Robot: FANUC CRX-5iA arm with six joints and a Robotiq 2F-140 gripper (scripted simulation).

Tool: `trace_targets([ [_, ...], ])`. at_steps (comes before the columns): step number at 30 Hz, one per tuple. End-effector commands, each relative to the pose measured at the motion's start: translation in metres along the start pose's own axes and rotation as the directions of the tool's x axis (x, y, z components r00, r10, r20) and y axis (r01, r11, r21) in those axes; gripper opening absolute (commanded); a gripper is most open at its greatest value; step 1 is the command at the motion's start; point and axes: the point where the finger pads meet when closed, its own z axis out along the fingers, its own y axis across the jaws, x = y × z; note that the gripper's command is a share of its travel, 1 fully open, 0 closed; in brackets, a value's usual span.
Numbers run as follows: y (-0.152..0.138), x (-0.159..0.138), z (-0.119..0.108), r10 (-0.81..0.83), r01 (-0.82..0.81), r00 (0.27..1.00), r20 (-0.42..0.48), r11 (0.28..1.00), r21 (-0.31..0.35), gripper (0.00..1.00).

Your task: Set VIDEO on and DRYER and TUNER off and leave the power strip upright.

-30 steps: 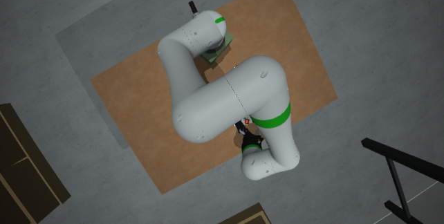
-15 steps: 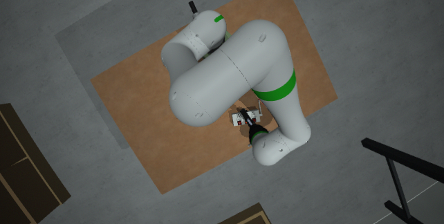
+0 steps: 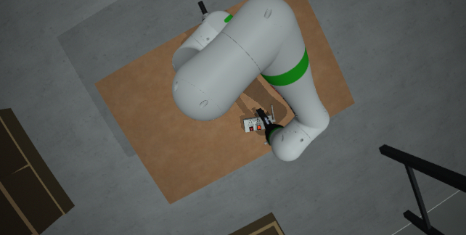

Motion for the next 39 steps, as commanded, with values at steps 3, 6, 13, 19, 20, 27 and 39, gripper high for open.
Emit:
trace_targets([
  [3, 0.000, 0.000, 0.000, 0.001, -0.001, 1.000, 0.001, 1.000, -0.001, 1.00],
  [6, 0.000, 0.000, 0.000, 0.001, -0.001, 1.000, 0.001, 1.000, -0.001, 1.00],
  [13, 0.000, 0.000, 0.000, 0.010, -0.010, 1.000, 0.001, 1.000, -0.001, 1.00],
  [19, 0.002, -0.001, 0.001, 0.124, -0.124, 0.992, 0.001, 0.992, -0.001, 1.00],
  [20, 0.003, -0.001, 0.002, 0.160, -0.160, 0.987, 0.001, 0.987, -0.001, 1.00],
  [27, 0.009, -0.004, 0.007, 0.509, -0.509, 0.861, 0.000, 0.861, -0.001, 1.00],
  [39, 0.023, -0.012, 0.020, 0.874, -0.874, 0.485, -0.014, 0.485, 0.020, 1.00],
])
